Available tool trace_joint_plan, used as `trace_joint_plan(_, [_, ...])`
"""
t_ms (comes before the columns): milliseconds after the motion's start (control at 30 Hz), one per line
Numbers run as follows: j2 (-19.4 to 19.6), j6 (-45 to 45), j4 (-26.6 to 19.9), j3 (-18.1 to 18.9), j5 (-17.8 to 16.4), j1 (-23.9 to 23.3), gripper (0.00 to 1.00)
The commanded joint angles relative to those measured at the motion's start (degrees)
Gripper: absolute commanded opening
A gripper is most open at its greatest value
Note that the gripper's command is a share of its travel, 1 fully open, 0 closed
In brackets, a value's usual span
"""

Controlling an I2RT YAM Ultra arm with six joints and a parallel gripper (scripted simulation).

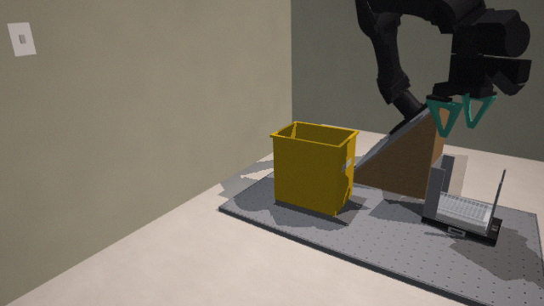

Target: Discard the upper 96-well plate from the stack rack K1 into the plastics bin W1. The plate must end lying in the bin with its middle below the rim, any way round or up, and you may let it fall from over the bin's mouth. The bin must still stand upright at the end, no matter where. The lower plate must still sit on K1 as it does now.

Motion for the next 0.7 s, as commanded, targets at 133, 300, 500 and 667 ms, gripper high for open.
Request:
trace_joint_plan(133, [2.76,-10.29,-0.12,0.01,-1.34,4.33,1.0])
trace_joint_plan(300, [4.27,-14.07,-0.24,0.02,-1.74,5.78,1.0])
trace_joint_plan(500, [4.28,-14.06,-0.24,0.02,-1.74,5.79,1.0])
trace_joint_plan(667, [4.27,-14.07,-0.23,0.02,-1.74,5.78,1.0])
